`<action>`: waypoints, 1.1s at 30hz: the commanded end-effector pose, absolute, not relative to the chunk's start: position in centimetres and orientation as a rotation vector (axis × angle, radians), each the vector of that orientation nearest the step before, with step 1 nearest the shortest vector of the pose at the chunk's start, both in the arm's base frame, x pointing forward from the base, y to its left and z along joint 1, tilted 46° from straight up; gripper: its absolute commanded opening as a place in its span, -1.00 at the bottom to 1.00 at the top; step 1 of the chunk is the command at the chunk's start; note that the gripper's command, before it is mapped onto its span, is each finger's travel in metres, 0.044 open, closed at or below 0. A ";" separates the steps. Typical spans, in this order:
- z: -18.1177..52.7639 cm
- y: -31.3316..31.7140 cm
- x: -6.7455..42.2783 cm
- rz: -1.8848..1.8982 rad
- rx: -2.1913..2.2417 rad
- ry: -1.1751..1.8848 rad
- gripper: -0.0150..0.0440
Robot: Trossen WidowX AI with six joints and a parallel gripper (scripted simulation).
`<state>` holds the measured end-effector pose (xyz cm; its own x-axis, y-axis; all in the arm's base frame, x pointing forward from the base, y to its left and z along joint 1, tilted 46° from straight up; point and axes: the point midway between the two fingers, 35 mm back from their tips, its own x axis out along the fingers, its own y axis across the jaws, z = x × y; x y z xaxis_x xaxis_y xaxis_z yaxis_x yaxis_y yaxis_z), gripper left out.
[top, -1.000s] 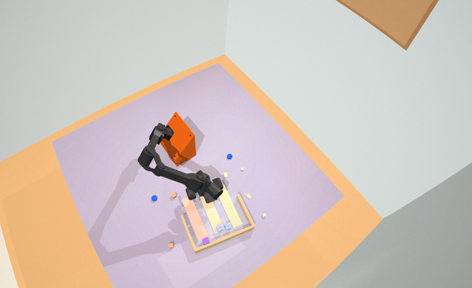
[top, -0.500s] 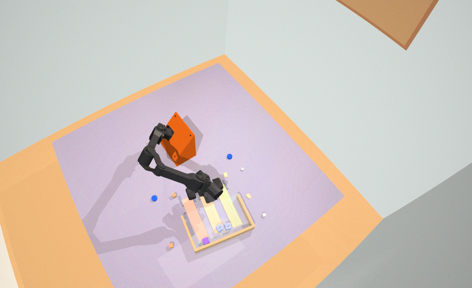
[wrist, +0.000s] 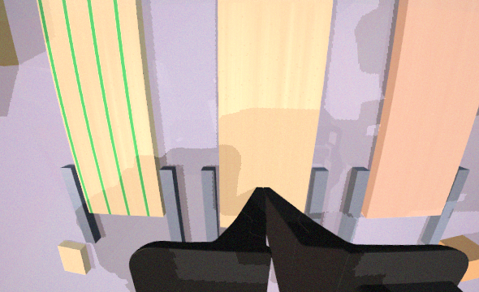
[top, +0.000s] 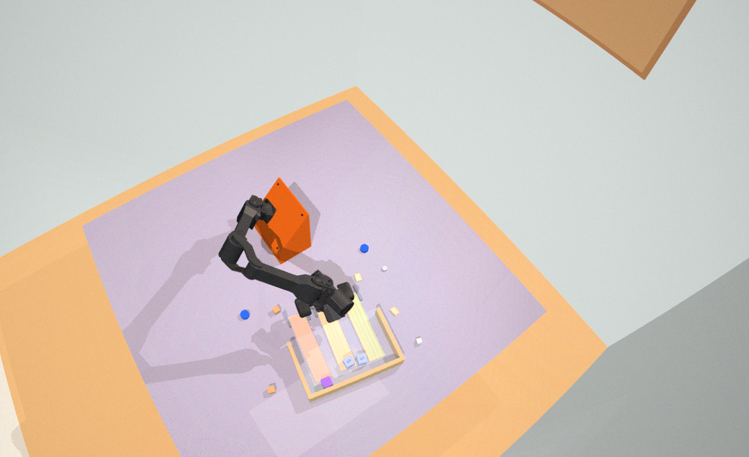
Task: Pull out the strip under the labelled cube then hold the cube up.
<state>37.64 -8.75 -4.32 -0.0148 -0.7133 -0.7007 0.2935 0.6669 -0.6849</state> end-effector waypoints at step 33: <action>-5.3 -8.2 34.2 -0.832 -0.391 1.368 -0.49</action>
